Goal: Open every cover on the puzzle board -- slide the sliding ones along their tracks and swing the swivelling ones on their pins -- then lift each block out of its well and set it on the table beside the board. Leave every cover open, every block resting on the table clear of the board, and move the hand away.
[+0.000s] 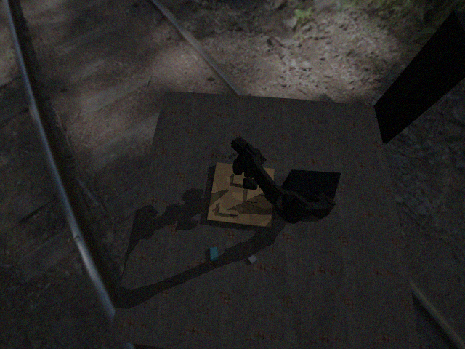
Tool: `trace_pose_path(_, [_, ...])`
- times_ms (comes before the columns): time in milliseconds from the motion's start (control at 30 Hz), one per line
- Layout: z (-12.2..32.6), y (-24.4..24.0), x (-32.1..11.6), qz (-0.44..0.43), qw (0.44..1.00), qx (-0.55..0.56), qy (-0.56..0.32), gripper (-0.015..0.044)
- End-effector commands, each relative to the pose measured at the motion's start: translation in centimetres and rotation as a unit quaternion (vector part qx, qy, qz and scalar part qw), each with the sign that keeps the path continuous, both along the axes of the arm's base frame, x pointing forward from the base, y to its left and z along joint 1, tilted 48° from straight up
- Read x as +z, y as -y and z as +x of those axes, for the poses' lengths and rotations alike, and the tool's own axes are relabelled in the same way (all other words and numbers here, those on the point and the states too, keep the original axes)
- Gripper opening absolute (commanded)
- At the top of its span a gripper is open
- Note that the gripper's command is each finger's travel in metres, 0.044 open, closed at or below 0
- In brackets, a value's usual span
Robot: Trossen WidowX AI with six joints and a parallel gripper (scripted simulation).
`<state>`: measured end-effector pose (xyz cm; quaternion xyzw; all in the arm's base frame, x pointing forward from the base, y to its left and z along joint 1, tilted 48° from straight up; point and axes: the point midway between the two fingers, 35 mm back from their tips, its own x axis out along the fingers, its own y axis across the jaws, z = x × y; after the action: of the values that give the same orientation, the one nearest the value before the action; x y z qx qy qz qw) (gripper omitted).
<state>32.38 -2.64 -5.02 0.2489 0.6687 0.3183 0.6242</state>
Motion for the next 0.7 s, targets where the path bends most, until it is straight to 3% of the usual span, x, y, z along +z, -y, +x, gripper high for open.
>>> trace_pose_path(0, [-0.1, 0.0, -0.2, 0.0, 1.0, 0.002, -0.002, 0.0])
trace_pose_path(667, [-0.2, -1.4, -1.5, 0.0, 1.0, 0.002, -0.002, 0.0])
